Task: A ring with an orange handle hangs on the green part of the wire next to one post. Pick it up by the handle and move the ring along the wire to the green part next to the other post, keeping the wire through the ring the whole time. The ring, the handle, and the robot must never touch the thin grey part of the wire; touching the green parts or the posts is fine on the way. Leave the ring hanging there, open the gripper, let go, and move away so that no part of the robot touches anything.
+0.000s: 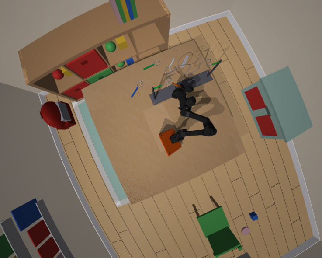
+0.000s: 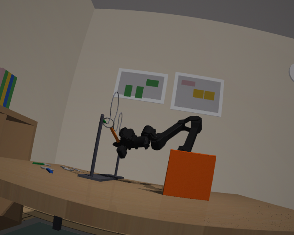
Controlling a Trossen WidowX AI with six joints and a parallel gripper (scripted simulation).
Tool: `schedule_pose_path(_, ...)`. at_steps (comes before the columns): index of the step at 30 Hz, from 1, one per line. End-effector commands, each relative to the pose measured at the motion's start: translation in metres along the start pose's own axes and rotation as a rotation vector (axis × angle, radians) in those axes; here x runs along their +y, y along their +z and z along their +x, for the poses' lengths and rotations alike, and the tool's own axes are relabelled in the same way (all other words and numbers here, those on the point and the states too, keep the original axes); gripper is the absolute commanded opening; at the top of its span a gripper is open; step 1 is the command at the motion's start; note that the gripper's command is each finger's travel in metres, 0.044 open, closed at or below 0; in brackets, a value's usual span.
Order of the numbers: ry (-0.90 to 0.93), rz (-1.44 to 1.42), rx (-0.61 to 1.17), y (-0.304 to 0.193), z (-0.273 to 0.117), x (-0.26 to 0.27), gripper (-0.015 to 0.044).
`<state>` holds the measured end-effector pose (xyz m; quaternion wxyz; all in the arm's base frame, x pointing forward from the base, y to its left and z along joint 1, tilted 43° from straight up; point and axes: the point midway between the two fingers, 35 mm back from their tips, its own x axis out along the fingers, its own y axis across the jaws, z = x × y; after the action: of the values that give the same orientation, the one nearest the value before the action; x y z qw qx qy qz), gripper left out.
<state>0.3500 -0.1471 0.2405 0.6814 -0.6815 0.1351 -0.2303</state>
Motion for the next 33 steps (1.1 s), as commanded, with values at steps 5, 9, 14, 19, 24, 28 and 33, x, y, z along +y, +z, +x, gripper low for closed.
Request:
schedule_pose_path(5, 0.075, 0.186, 0.023, 0.003, -0.006, 0.032, -0.0150)
schedule_pose_path(9, 0.113, 0.273, 0.034, 0.007, -0.009, 0.048, -0.0150)
schedule_pose_path(14, 0.159, 0.377, 0.048, 0.013, -0.014, 0.066, -0.0150)
schedule_pose_path(19, 0.200, 0.470, 0.059, 0.021, -0.019, 0.081, -0.0150)
schedule_pose_path(24, 0.242, 0.565, 0.071, 0.031, -0.026, 0.097, -0.0150)
schedule_pose_path(28, 0.263, 0.614, 0.077, 0.037, -0.029, 0.105, -0.0150)
schedule_pose_path(33, 0.287, 0.667, 0.084, 0.045, -0.034, 0.114, -0.0150)
